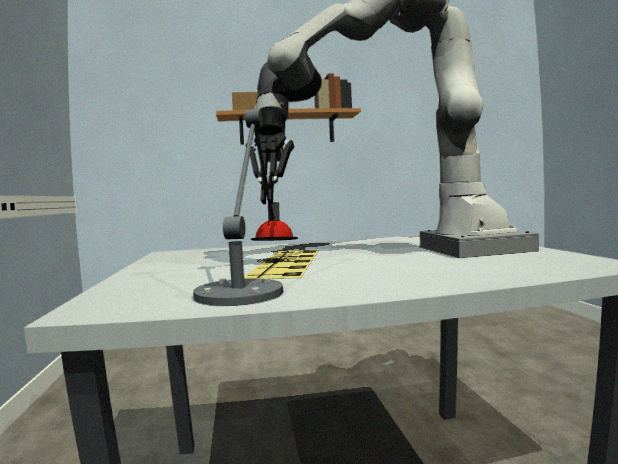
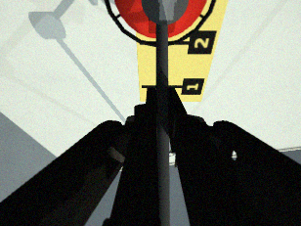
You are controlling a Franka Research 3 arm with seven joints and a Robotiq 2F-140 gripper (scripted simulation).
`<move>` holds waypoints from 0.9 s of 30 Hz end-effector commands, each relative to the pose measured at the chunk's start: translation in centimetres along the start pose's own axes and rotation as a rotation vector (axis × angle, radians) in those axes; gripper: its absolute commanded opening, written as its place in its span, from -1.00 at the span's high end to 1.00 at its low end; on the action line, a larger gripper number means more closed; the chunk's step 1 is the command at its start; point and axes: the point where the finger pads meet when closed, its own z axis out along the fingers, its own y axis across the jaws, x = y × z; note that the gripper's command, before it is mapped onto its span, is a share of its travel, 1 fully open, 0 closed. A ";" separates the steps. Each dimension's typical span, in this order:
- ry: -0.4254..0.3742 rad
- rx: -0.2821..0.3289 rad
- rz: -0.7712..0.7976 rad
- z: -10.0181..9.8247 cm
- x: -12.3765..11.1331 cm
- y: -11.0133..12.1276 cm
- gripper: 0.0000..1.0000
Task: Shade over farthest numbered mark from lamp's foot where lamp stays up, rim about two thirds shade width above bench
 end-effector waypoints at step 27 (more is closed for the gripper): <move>-0.001 -0.001 -0.001 0.0 -0.1 0.0 -1.00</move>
